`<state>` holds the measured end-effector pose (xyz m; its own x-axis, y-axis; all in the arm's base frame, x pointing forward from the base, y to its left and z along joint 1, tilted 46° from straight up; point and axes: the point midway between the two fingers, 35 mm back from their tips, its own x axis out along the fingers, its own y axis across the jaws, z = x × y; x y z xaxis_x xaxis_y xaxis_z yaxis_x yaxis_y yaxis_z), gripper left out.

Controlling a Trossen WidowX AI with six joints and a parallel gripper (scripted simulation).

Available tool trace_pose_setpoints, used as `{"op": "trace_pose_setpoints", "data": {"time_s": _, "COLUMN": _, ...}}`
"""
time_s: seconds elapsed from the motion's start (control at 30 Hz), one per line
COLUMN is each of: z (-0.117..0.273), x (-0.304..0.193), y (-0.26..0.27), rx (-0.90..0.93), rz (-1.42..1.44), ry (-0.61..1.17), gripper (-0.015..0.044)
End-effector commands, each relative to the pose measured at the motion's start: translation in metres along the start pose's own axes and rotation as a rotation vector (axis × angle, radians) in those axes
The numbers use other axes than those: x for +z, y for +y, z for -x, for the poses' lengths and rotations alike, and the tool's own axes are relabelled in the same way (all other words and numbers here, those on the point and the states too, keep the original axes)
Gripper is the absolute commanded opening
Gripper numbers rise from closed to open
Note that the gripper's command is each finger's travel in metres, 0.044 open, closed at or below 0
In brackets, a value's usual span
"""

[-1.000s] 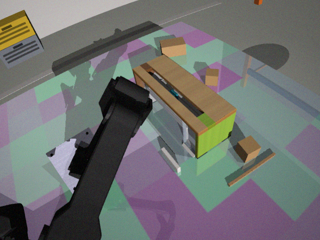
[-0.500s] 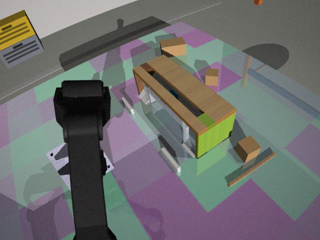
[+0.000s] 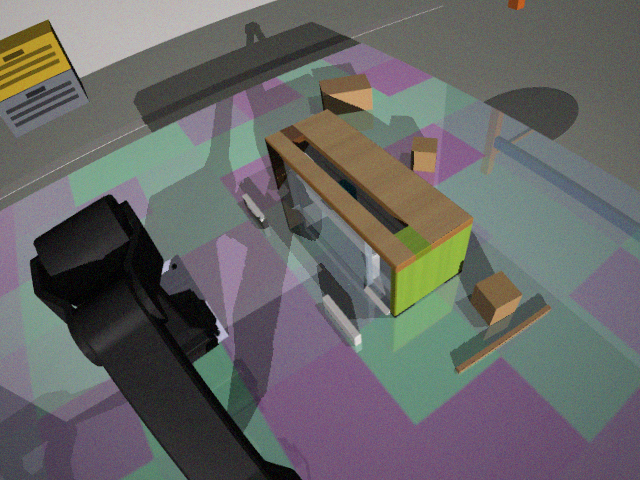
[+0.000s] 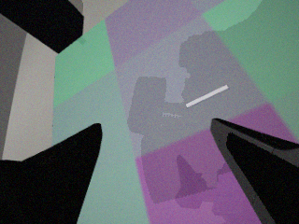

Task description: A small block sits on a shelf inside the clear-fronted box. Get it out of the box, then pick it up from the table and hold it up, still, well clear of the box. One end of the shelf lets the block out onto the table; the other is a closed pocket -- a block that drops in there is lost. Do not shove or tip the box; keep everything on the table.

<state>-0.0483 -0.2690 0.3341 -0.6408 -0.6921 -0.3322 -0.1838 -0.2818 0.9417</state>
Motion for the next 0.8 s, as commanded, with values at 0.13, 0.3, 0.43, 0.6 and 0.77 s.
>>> {"op": "trace_pose_setpoints", "data": {"time_s": 0.13, "z": 0.044, "x": -0.078, "y": -0.020, "rx": -0.039, "rz": 0.194, "ry": 0.317, "gripper": 0.0400}}
{"op": "trace_pose_setpoints", "data": {"time_s": 0.3, "z": 0.086, "x": -0.121, "y": -0.039, "rx": -0.053, "rz": 0.328, "ry": 0.525, "gripper": 0.0400}}
{"op": "trace_pose_setpoints", "data": {"time_s": 0.43, "z": 0.126, "x": -0.148, "y": -0.057, "rx": -0.058, "rz": 0.439, "ry": 0.691, "gripper": 0.0400}}
{"op": "trace_pose_setpoints", "data": {"time_s": 0.6, "z": 0.184, "x": -0.171, "y": -0.084, "rx": -0.056, "rz": 0.584, "ry": 0.897, "gripper": 0.0400}}
{"op": "trace_pose_setpoints", "data": {"time_s": 0.77, "z": 0.245, "x": -0.181, "y": -0.113, "rx": -0.044, "rz": 0.733, "ry": 1.102, "gripper": 0.0400}}
